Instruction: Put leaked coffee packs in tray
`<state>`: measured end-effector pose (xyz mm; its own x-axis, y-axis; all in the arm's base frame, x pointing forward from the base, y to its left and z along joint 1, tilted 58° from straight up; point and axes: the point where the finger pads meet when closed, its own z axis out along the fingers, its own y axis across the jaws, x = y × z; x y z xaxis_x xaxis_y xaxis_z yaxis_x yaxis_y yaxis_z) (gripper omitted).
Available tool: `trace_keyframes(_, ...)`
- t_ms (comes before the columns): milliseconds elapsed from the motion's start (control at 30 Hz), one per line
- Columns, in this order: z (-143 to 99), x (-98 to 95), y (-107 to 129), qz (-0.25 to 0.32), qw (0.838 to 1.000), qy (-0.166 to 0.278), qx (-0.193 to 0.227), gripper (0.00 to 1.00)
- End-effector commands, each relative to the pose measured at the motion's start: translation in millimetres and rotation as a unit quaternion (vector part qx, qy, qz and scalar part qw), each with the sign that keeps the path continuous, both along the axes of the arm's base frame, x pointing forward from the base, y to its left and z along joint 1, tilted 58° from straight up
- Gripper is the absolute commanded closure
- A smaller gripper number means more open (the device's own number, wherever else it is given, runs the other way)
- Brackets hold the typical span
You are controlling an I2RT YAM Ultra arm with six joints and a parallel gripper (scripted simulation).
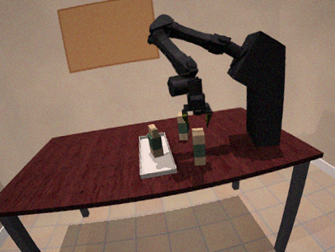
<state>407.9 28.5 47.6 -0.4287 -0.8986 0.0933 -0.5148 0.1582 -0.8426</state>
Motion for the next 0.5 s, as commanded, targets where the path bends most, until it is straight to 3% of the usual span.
trace_keyframes(0, 14, 9.5, 14, 0.017, 1.000, -0.020, 0.010, 0.24)
trace_keyframes(467, 4, 7.6, 15, 0.012, 1.000, -0.003, 0.006, 0.24)
